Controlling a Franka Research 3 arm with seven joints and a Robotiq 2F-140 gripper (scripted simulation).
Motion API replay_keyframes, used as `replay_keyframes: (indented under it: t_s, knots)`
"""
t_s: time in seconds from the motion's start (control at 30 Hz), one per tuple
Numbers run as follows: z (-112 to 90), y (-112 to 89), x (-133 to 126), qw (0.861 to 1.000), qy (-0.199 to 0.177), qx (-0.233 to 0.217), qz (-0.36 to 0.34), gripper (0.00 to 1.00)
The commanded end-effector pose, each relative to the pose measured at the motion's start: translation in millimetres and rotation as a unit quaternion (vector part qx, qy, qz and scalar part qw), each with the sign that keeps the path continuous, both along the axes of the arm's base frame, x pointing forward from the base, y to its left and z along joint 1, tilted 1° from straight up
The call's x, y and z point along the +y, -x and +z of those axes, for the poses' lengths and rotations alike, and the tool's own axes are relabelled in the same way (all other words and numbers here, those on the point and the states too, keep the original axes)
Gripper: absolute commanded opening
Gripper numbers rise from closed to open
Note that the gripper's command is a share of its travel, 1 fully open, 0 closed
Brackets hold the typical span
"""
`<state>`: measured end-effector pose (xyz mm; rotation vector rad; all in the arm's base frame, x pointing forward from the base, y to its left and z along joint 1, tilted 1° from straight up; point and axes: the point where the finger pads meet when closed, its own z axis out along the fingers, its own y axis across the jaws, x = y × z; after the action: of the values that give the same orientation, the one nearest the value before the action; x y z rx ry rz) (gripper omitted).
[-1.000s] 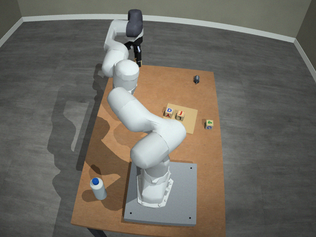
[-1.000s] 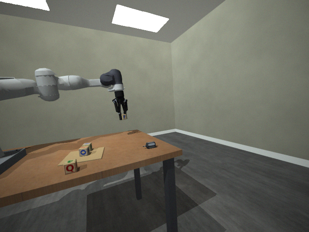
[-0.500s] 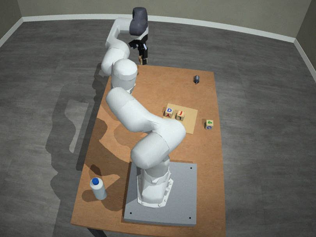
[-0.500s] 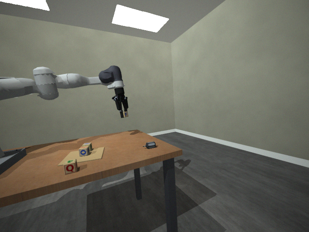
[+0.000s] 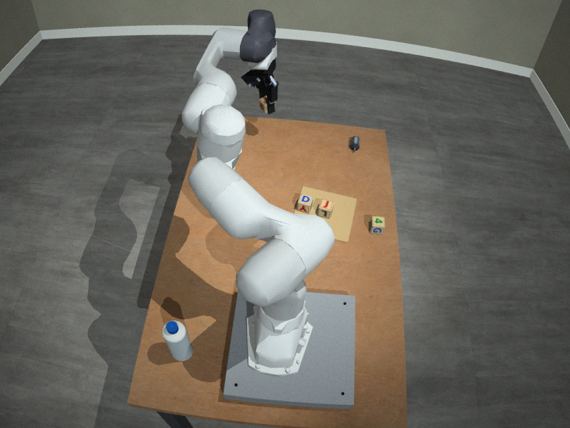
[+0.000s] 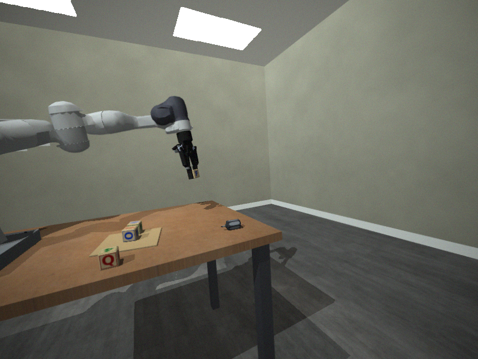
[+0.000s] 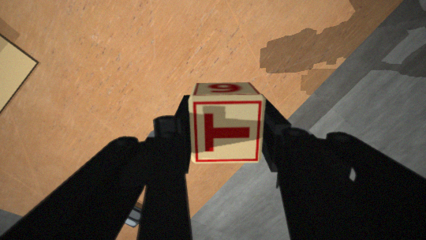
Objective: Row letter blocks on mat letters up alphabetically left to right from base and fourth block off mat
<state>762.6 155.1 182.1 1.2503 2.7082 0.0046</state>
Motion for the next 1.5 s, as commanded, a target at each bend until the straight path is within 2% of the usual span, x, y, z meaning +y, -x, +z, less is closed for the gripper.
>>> replay_keyframes:
  t_s: [0.0,0.83,1.47]
  knots:
    - [7,-2,-10,0.998,0.011,-0.008,0.068,0.33]
    - [31,6,-63,0.984,0.040,-0.015,0.172,0.33]
    - [45,21,-111,0.962,0.065,-0.013,0.266,0.33]
